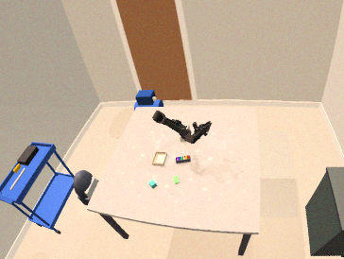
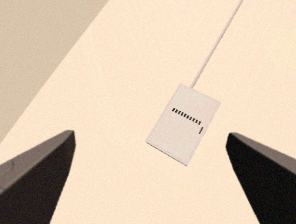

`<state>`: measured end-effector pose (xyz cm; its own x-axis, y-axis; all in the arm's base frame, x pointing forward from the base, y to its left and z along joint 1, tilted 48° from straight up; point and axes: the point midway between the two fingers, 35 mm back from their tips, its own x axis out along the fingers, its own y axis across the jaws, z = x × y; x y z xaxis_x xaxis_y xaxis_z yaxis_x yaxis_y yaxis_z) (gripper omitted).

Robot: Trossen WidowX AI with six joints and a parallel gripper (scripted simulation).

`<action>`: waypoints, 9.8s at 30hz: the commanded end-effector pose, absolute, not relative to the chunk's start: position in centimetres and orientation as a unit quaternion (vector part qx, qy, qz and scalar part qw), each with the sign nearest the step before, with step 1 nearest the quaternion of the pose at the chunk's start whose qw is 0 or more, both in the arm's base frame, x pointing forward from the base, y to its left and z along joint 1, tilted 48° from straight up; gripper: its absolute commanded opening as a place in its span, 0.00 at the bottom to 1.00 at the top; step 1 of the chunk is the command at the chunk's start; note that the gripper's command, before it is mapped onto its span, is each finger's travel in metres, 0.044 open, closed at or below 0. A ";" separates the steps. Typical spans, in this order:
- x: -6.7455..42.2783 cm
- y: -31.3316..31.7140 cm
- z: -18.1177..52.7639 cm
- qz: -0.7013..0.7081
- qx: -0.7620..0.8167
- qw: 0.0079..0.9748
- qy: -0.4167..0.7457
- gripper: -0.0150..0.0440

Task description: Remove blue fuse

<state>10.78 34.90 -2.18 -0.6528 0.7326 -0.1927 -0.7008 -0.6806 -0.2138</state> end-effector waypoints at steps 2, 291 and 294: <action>11.3 35.0 -2.7 0.902 -0.141 0.408 -0.026 0.84; 29.0 -5.5 13.8 -0.143 -0.425 0.636 0.628 0.61; 29.0 -5.5 13.8 -0.143 -0.425 0.636 0.628 0.74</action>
<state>28.98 -5.55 13.77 0.1700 -0.7161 -0.6770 -0.3529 0.5972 -0.7203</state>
